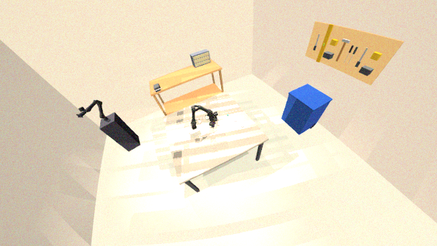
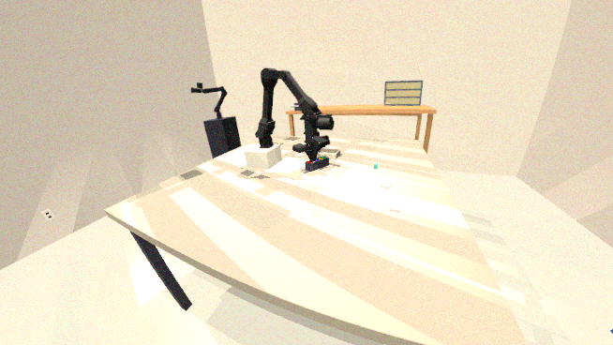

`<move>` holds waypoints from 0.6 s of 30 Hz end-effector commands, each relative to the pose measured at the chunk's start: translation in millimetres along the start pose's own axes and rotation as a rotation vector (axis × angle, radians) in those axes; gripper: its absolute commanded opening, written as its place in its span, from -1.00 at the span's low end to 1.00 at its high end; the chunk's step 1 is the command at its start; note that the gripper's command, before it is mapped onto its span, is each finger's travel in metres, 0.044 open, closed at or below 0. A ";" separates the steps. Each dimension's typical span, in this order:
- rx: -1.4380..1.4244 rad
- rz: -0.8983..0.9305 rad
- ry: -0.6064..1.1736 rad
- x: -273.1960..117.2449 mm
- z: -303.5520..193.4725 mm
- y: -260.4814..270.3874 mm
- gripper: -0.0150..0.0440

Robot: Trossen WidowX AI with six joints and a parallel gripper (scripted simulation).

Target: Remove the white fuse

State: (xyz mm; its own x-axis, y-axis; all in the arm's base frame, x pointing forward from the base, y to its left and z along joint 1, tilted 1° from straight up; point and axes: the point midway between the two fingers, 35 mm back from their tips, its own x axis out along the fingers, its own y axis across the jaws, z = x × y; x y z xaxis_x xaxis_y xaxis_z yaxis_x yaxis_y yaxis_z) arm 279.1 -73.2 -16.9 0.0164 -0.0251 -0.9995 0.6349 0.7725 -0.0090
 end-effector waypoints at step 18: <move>0.000 -0.001 0.002 2.4 -0.5 -0.2 -0.49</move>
State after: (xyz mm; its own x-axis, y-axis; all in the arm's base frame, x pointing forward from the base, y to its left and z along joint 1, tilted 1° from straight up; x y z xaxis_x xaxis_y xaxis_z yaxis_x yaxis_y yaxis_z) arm 278.6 -73.0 -19.7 0.0143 -0.0246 -0.9996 0.6349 0.7725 -0.0099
